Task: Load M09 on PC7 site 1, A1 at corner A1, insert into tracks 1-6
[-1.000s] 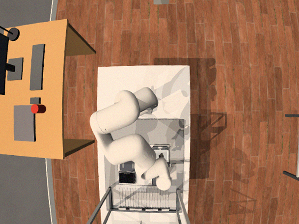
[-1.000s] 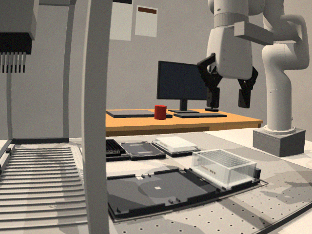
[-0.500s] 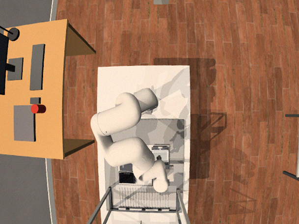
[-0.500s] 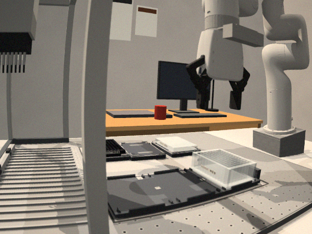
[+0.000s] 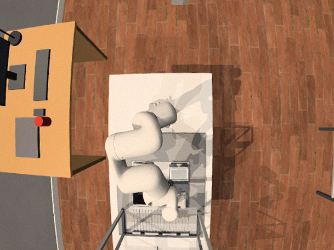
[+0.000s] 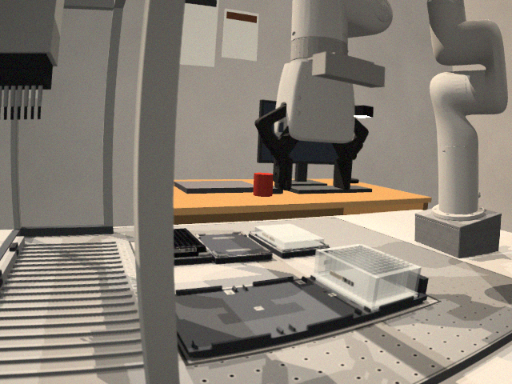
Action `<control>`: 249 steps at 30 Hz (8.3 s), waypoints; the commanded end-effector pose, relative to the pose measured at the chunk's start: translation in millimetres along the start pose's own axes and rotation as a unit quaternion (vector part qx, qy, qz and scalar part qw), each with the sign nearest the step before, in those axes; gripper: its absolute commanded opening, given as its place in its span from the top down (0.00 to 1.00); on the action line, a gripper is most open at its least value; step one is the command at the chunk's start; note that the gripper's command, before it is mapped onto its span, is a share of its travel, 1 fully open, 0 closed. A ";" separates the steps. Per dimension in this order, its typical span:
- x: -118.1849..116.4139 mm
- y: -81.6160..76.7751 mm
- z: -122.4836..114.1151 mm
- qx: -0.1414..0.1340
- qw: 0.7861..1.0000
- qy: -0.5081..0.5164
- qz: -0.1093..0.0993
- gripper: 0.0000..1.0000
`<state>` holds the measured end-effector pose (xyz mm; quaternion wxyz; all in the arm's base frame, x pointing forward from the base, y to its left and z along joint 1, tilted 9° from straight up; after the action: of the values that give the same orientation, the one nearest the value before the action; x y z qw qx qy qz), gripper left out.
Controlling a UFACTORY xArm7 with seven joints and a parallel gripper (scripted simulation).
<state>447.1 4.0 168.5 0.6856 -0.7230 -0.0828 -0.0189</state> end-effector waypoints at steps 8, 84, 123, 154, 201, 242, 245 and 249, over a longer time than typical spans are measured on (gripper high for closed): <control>27.8 13.7 -40.9 0.002 1.000 -0.001 -0.001 0.00; 32.1 98.0 -47.7 0.002 1.000 0.000 -0.001 0.00; 32.1 121.3 -47.7 0.002 1.000 0.000 -0.001 0.00; 32.7 131.3 -45.3 0.002 1.000 0.000 -0.001 0.00; 38.0 131.2 -25.4 0.002 1.000 0.000 -0.001 0.00; 41.3 131.2 -13.0 0.002 1.000 0.000 -0.001 0.00; 41.3 131.2 -13.0 0.002 1.000 0.000 -0.001 0.00; 41.3 131.2 -13.0 0.002 1.000 0.000 -0.001 0.00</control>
<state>506.5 -11.4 43.7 0.6868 -0.7219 -0.0825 -0.0178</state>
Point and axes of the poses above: the point where the finger pads meet when closed, its own y axis out along the fingers, its own x axis across the jaws, z = x × y, the point moved 2 cm from there along -y, back along the fingers, and after that the axes turned 15 degrees about -y, right-handed, at the moved point
